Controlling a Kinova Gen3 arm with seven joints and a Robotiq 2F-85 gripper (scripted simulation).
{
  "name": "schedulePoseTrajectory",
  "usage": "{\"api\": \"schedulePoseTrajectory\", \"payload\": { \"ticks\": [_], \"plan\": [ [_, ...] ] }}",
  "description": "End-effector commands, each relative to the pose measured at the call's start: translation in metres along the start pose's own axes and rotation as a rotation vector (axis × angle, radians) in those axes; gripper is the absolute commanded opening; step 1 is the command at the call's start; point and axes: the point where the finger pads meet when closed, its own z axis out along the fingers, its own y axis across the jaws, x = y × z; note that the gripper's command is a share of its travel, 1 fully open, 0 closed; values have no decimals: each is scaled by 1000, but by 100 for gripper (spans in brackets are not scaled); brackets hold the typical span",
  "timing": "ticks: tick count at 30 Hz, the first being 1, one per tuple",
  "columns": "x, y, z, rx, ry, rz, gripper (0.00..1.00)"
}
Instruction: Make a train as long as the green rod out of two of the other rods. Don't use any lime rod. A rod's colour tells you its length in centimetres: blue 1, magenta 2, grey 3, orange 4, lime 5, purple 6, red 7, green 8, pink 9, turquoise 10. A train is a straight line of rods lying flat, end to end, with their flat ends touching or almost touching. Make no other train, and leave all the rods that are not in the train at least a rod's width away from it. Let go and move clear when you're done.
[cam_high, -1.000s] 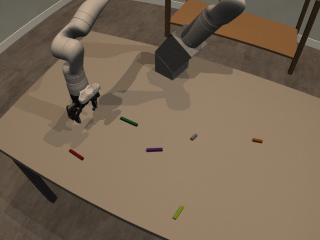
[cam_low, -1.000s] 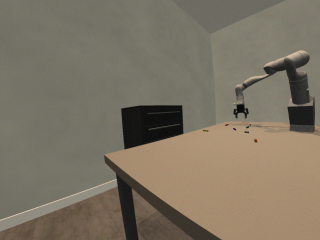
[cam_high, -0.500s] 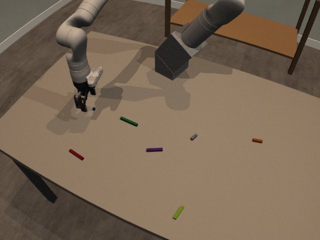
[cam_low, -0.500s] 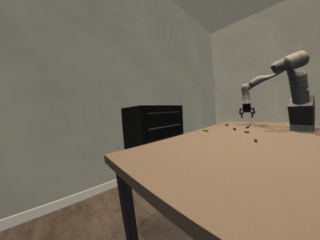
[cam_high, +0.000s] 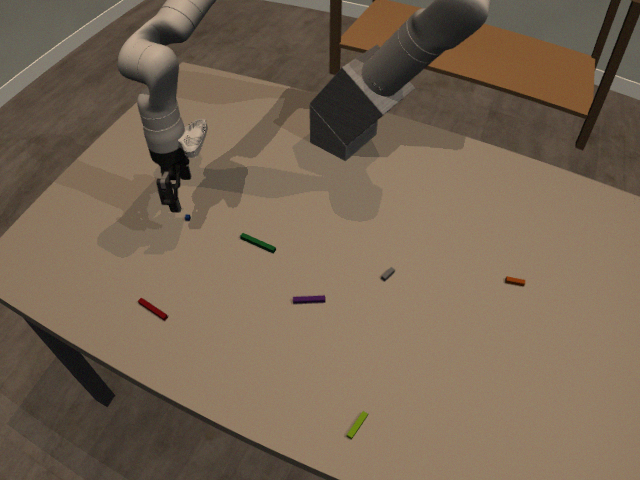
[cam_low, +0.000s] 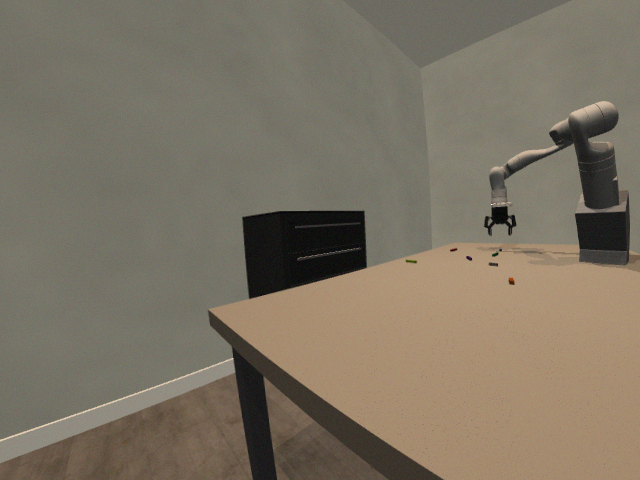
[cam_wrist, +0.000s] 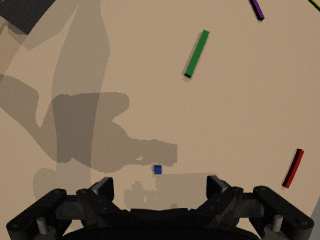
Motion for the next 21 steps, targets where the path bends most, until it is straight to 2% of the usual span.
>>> {"api": "schedulePoseTrajectory", "payload": {
  "ticks": [1,6,7,21],
  "plan": [
    [-1,-3,-2,-4,-2,-3,100],
    [-1,-3,-2,-4,-2,-7,100],
    [-1,-3,-2,-4,-2,-7,24],
    [-1,-3,-2,-4,-2,-7,24]
  ]
}}
